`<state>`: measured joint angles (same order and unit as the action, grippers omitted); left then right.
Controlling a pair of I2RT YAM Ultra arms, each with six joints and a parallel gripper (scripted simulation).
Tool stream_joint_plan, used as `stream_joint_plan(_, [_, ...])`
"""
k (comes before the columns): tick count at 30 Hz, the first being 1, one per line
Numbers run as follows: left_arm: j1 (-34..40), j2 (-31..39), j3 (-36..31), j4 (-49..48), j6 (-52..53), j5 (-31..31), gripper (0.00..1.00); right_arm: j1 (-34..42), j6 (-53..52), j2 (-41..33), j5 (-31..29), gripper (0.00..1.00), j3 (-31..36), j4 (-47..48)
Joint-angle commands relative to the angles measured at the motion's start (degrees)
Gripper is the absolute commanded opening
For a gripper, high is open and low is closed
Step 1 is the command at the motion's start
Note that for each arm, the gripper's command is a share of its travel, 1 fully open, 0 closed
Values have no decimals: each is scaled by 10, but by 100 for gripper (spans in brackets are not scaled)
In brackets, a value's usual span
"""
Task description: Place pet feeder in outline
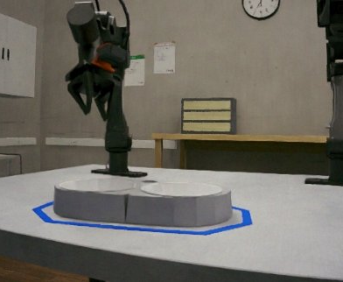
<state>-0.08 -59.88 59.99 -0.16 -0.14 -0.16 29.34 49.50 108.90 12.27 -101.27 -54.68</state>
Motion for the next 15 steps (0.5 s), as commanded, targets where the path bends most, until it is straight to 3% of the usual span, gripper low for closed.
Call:
stream_joint_plan(1, [3,3,12,-5,3,3,47,-23,-51,-47,-12,47,29,60])
stream_joint_plan(7, [5,-1,11,8,5,5,47,-91,-148,-132,-26,47,79,142])
stream_joint_plan(9, [5,-1,11,8,5,5,47,-91,-148,-132,-26,47,79,142])
stream_joint_plan(10, [2,1,6,5,2,2,47,-68,-164,-127,-36,47,118,172])
stream_joint_plan(15, [3,-4,12,8,5,4,47,-114,-210,-198,-53,47,159,230])
